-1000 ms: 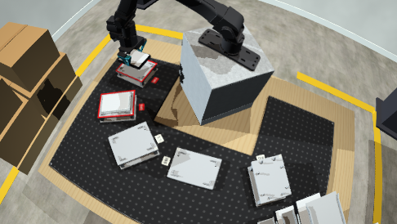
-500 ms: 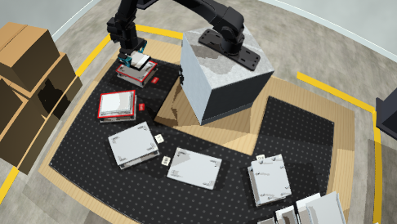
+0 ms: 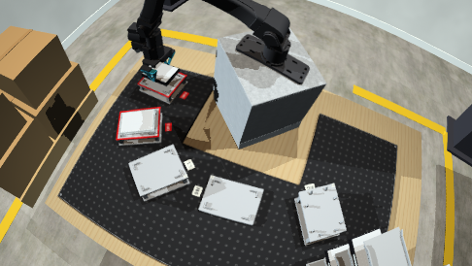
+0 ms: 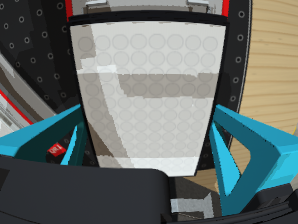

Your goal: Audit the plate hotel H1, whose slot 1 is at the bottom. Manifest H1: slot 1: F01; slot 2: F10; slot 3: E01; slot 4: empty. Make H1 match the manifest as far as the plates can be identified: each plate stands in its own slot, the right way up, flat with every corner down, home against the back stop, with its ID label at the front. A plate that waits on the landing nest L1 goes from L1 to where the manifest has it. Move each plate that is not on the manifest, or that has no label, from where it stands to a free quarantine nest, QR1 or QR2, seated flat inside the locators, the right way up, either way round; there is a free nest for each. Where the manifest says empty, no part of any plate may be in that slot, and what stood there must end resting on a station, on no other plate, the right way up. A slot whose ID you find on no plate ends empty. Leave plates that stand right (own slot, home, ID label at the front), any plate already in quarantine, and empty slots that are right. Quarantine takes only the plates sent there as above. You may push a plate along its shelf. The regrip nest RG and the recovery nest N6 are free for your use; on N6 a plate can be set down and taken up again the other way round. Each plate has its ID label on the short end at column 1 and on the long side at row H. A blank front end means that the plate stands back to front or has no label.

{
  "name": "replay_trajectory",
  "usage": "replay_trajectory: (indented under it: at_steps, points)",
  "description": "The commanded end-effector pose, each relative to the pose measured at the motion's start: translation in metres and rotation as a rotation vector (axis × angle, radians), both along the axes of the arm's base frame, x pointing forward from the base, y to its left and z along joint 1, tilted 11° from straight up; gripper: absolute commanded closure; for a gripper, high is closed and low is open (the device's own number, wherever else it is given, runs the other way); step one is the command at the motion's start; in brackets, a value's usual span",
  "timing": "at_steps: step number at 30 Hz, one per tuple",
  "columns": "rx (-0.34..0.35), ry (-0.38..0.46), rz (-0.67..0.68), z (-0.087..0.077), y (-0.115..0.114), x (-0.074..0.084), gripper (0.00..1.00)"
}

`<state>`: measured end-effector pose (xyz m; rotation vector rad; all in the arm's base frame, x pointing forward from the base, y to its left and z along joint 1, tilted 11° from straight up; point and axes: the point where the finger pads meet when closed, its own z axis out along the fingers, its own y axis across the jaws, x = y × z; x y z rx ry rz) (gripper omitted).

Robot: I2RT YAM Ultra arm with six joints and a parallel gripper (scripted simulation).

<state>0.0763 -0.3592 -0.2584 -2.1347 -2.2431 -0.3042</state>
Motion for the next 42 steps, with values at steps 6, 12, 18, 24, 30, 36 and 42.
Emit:
replay_trajectory:
  at_steps: [6,12,18,24,30,36,42]
  points:
    - [-0.022,-0.003,-0.002,0.0,-0.008,0.002,0.14]
    - [-0.022,-0.003,-0.002,-0.003,-0.008,0.002,0.14]
    - [-0.022,-0.003,-0.002,-0.006,-0.007,0.002,0.14]
    - [-0.022,-0.003,-0.002,-0.01,-0.007,0.003,0.14]
    - [-0.022,-0.003,-0.002,-0.013,-0.006,0.003,0.14]
    - [-0.022,-0.003,-0.002,-0.017,-0.006,0.004,0.14]
    - [-0.022,-0.004,-0.002,-0.02,-0.005,0.004,0.14]
